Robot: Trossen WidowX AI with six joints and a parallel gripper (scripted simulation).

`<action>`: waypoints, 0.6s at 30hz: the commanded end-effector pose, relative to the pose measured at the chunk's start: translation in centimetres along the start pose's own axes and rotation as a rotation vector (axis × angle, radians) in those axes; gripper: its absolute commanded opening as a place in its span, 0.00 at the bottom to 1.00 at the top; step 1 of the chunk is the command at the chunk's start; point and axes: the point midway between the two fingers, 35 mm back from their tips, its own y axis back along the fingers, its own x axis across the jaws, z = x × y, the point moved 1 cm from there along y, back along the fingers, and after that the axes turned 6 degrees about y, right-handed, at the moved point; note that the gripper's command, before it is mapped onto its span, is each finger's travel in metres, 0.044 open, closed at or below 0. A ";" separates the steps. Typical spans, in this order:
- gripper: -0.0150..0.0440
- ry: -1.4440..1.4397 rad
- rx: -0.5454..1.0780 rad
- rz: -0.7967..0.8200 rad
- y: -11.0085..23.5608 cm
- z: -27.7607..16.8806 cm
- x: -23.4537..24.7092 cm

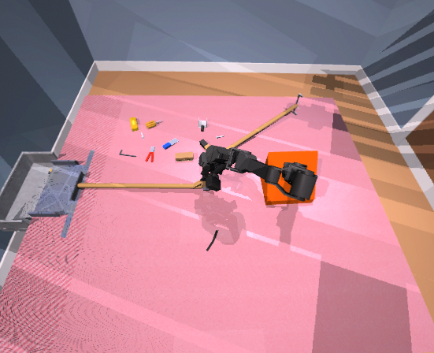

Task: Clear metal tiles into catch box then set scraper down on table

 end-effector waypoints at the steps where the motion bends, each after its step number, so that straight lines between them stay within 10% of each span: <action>1: 0.25 0.009 -0.012 0.000 0.5 -0.1 0.1; 18: 0.25 0.009 -0.013 0.000 1.4 -1.6 0.3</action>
